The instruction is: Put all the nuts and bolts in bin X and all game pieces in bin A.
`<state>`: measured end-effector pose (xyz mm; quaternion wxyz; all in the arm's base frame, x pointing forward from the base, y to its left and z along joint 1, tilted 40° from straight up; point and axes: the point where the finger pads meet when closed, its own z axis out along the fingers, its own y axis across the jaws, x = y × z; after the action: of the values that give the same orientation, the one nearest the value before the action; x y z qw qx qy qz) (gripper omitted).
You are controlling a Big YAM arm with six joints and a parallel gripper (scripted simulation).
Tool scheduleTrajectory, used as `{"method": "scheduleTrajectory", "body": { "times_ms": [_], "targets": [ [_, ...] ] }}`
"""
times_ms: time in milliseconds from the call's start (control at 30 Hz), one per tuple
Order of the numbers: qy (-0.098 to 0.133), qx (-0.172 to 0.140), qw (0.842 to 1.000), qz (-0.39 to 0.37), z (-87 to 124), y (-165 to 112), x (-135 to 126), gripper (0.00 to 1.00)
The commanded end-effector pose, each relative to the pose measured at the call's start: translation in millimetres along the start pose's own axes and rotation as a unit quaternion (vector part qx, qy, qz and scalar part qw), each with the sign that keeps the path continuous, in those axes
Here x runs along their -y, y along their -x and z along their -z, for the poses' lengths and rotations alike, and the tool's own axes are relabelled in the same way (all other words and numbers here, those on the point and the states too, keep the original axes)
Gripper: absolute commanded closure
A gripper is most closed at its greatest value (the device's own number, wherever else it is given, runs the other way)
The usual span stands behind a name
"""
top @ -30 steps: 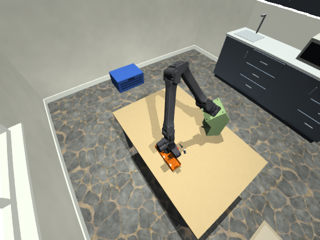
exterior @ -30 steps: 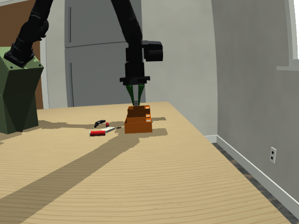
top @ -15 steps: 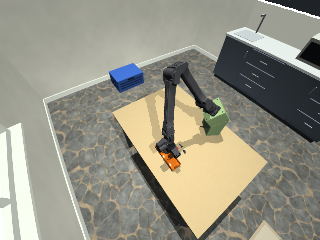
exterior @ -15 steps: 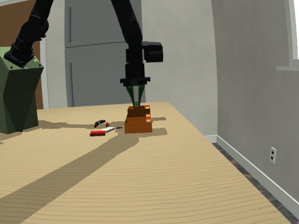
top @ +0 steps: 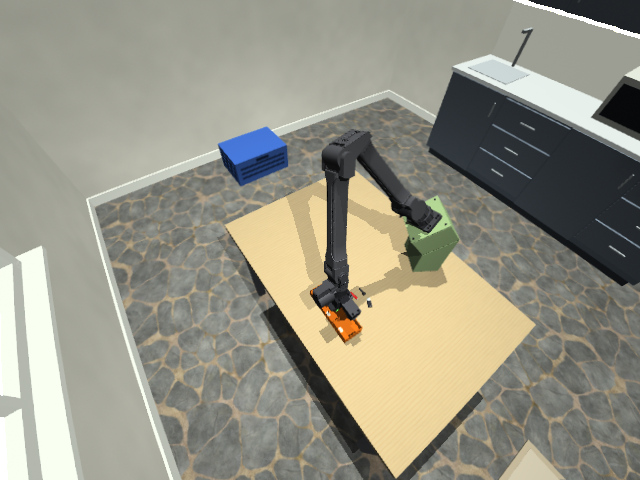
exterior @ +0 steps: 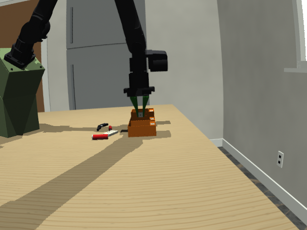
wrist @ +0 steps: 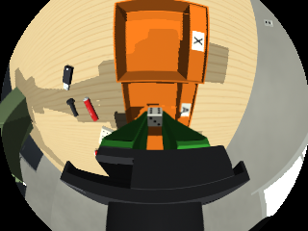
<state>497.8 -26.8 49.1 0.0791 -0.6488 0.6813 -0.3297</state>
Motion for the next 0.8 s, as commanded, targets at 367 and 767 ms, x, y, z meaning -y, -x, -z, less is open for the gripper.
{"method": "scheduleTrajectory", "body": {
  "times_ms": [367,767],
  "targets": [
    [-0.022,-0.002,1.000,-0.008,-14,-10,23,0.89],
    [-0.016,-0.002,1.000,-0.006,-13,-10,9,0.70]
  ]
}}
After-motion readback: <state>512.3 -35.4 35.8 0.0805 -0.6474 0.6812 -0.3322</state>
